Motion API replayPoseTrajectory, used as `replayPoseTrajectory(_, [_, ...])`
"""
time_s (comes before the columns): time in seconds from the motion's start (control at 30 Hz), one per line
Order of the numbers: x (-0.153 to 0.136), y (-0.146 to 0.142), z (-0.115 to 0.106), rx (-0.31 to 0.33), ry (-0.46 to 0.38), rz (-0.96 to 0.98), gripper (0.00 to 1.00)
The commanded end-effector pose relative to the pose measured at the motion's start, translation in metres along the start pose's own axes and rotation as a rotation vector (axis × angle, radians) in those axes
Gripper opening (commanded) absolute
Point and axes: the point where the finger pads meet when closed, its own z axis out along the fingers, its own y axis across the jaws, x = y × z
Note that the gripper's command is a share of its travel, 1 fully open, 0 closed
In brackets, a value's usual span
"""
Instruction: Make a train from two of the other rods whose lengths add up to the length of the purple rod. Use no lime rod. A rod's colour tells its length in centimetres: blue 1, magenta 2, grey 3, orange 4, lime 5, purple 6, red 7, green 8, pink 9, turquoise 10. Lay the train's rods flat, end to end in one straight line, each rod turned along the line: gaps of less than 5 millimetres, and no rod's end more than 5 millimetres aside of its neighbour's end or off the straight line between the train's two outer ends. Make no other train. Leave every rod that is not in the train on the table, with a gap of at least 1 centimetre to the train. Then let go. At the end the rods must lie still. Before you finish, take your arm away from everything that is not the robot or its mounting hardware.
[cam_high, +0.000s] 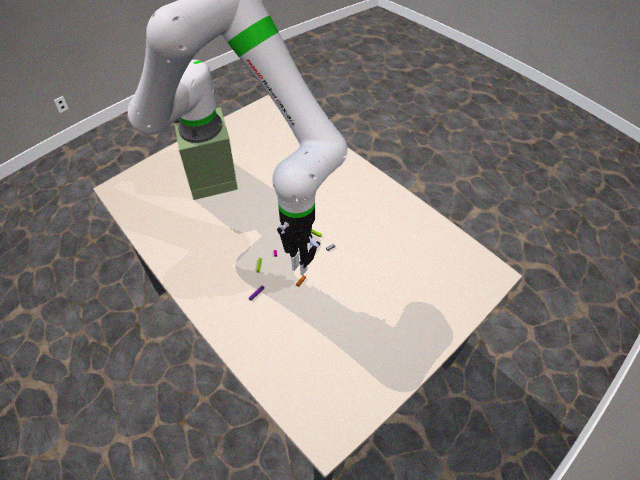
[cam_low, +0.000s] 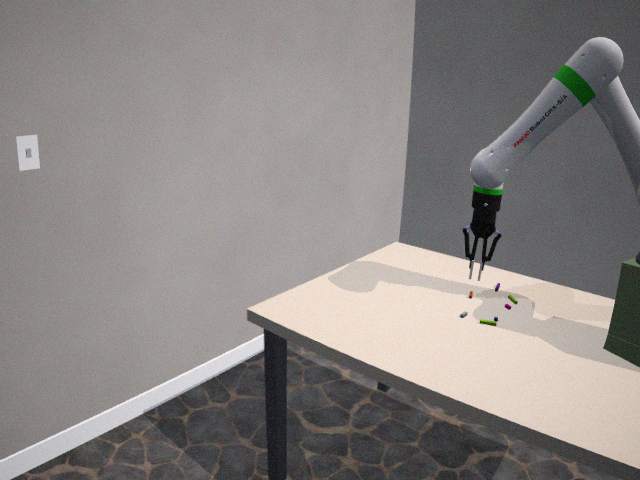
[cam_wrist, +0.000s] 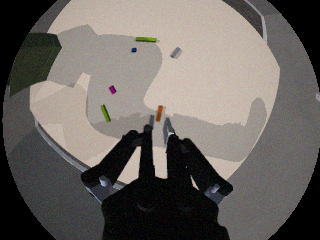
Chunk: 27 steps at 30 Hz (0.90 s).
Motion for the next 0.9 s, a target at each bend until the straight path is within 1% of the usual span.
replayPoseTrajectory(0.0, [0.0,0.0,0.002,0.0,0.0,0.0,0.15])
replayPoseTrajectory(0.3, [0.0,0.001,0.012,0.0,0.0,0.0,0.15])
replayPoseTrajectory(0.8, [0.0,0.002,0.035,0.0,0.0,0.0,0.15])
replayPoseTrajectory(0.87, [0.0,0.002,0.035,0.0,0.0,0.0,0.15])
